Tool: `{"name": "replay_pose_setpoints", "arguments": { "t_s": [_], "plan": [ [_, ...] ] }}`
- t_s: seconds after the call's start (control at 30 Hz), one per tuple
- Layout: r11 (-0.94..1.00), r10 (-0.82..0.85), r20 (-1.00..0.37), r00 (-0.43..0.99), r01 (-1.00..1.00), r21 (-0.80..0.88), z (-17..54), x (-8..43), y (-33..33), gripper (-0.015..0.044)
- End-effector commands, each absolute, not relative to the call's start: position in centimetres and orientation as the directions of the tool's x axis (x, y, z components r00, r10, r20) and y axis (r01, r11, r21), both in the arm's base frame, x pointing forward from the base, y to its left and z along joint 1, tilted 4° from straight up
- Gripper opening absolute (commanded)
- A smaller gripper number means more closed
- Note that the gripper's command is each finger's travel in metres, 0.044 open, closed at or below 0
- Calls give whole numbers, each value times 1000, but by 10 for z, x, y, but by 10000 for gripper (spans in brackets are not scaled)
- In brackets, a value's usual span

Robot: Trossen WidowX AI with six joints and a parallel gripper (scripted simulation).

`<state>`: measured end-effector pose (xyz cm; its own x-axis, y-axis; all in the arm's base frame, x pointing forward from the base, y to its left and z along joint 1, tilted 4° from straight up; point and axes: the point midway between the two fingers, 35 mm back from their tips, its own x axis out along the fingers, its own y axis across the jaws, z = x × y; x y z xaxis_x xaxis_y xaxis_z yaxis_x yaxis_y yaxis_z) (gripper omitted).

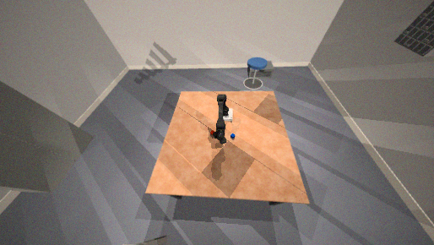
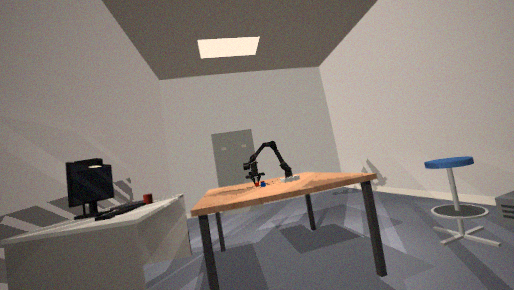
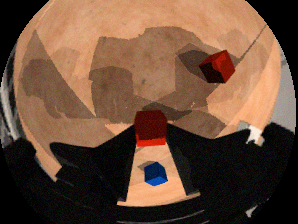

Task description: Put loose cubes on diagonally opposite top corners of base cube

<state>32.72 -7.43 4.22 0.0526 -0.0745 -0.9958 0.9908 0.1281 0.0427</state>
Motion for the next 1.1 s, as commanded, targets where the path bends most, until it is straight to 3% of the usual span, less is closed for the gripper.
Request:
{"name": "replay_pose_setpoints", "arguments": {
  "t_s": [0.0,1.07],
  "plan": [
    [131,-71,-996,61,990,51,56,330,-73,105],
    [137,-71,-996,61,989,51,145,321,-66,105]
  ]
}}
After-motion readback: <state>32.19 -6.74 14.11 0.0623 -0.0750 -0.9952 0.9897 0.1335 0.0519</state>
